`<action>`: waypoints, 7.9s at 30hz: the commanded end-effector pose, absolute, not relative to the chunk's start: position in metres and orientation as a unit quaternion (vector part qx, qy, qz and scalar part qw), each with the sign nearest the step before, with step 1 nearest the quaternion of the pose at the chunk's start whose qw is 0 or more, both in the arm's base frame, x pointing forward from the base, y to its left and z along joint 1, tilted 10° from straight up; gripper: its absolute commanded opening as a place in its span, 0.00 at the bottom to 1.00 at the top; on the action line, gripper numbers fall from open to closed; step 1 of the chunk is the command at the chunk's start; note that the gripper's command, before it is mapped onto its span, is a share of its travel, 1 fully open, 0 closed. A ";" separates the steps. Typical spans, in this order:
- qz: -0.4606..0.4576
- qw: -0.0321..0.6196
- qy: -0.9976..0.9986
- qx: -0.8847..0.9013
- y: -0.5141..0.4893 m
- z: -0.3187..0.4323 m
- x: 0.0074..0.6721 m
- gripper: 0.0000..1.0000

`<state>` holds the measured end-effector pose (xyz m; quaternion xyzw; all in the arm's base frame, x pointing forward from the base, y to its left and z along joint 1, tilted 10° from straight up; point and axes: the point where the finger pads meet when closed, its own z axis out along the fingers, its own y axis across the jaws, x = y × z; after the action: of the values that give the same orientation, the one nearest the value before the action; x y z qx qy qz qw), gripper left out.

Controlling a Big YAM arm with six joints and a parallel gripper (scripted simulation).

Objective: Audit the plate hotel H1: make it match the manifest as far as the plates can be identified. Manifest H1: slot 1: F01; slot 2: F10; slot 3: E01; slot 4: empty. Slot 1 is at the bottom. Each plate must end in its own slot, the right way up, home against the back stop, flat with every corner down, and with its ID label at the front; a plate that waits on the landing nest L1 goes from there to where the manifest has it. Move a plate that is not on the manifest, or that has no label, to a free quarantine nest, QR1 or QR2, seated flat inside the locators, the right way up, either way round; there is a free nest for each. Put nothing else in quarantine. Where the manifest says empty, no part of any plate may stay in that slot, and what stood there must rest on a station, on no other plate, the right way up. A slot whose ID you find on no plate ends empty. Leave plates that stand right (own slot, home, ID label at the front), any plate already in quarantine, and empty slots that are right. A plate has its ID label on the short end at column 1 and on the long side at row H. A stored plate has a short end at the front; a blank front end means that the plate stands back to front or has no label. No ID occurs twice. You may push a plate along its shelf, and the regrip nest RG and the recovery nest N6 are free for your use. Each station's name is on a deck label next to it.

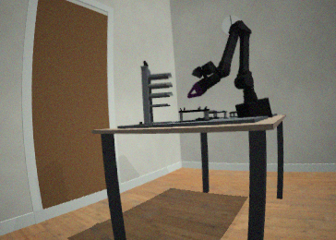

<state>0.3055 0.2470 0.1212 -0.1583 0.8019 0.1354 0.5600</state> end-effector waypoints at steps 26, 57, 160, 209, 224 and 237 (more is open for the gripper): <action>0.145 0.578 0.789 -0.151 0.260 0.110 0.322 1.00; 0.145 0.571 0.794 -0.154 0.264 0.106 0.331 1.00; 0.145 0.562 0.799 -0.156 0.233 0.127 0.265 1.00; 0.135 0.565 0.799 -0.158 0.193 0.223 0.259 1.00; 0.134 0.566 0.798 -0.159 0.153 0.221 0.274 1.00; 0.132 0.562 0.801 -0.160 0.120 0.216 0.288 1.00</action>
<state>0.2836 0.1318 0.2162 -0.1589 0.7997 0.1505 0.5591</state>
